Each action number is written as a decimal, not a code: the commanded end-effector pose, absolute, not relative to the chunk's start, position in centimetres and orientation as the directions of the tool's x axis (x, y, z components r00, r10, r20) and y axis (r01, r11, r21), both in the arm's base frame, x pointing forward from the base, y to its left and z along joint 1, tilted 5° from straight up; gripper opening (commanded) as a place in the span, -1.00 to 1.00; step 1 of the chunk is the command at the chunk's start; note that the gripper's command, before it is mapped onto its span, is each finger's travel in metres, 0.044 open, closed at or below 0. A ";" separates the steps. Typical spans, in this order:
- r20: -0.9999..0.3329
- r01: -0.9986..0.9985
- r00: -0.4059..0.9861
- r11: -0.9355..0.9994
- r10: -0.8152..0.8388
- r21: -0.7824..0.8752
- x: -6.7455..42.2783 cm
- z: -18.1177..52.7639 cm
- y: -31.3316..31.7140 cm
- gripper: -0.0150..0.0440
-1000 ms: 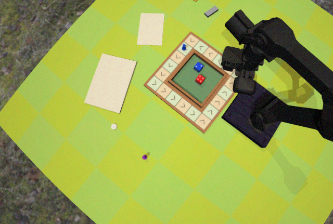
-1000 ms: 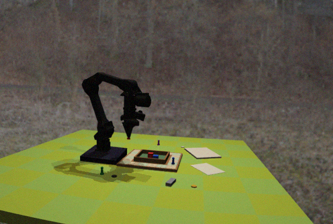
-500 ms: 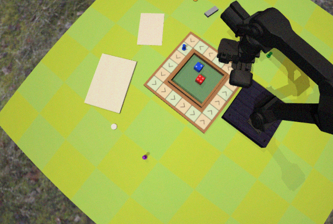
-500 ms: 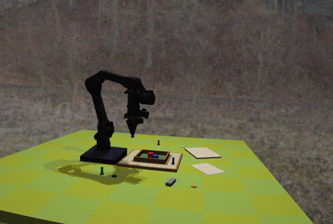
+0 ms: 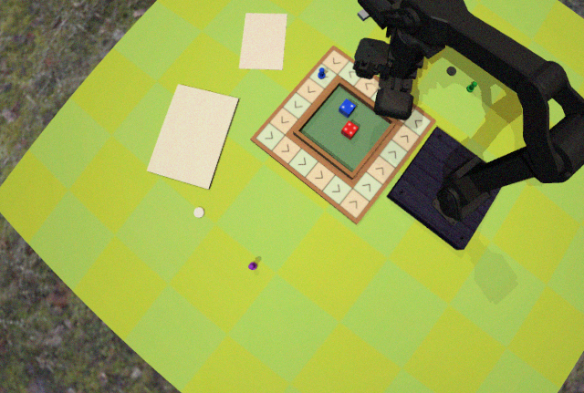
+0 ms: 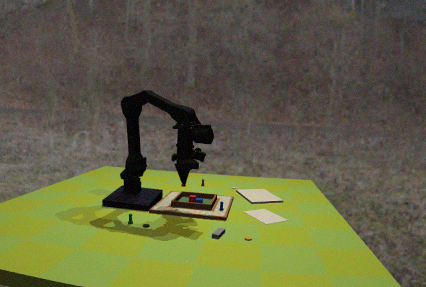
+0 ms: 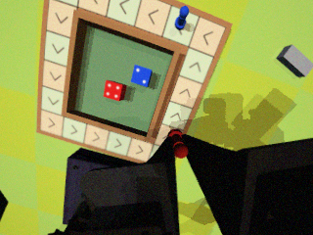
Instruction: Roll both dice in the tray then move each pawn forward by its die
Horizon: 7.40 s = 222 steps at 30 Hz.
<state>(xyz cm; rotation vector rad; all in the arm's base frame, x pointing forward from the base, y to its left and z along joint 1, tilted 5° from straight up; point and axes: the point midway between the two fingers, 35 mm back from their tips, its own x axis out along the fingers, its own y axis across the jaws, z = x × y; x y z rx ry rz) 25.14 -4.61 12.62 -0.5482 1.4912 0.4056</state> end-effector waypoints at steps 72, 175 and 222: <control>-0.996 -0.338 0.059 0.937 -0.066 -0.083 33.6 9.4 -3.8 0.56; -0.995 0.141 0.063 0.988 -0.075 -0.065 38.8 16.3 1.3 -0.49; -0.996 0.140 0.061 0.988 -0.069 -0.060 37.8 3.6 8.4 -0.49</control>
